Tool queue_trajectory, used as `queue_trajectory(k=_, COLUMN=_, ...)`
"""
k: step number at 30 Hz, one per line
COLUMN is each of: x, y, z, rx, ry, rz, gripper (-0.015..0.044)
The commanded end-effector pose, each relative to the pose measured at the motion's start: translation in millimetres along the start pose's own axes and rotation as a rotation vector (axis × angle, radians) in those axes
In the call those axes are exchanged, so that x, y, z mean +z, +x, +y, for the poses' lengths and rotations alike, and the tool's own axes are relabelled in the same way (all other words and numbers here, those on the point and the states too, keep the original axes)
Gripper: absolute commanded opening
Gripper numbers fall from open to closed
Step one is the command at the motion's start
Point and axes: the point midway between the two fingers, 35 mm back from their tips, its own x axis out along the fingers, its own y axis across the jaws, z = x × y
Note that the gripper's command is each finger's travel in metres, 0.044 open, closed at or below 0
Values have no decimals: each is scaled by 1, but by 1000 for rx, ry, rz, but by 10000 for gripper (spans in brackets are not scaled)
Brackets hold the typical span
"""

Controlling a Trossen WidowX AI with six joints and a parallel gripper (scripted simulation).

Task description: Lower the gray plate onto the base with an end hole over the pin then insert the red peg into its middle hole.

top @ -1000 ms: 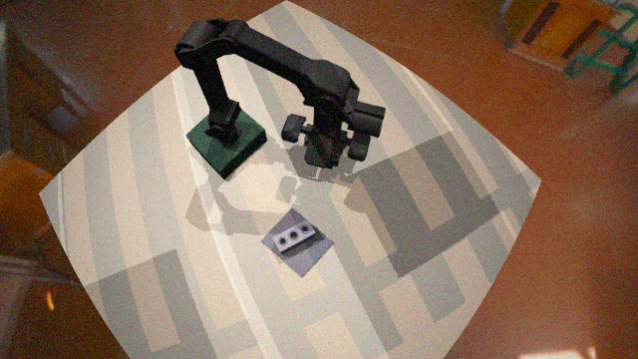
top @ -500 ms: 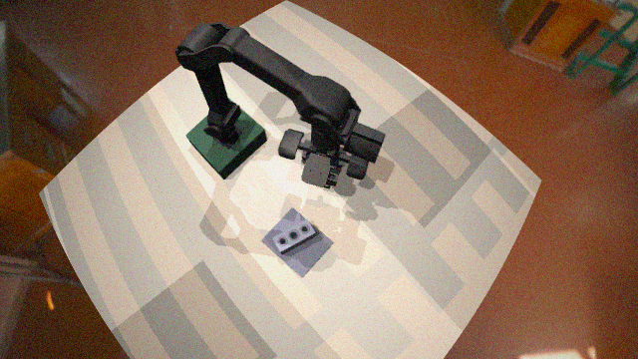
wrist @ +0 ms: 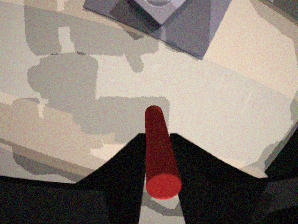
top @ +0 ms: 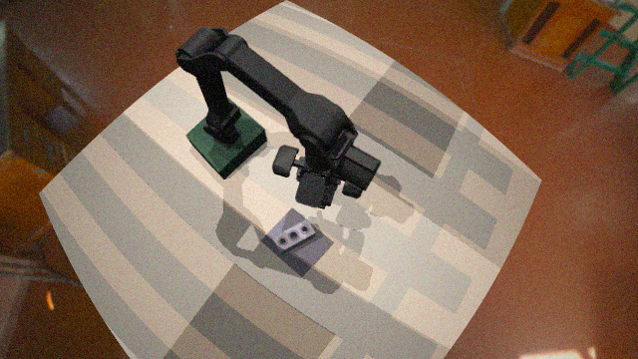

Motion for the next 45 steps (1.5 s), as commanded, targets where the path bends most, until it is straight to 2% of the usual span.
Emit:
queue_trajectory(k=1, x=11, y=-1, z=1, rx=3, ry=-5, rz=1, gripper=0)
queue_trajectory(k=35, x=115, y=-4, z=-22, rx=-3, ry=-15, rz=-19, gripper=0)
queue_trajectory(k=45, x=116, y=-4, z=-25, rx=-4, ry=-15, rz=-19, gripper=0)
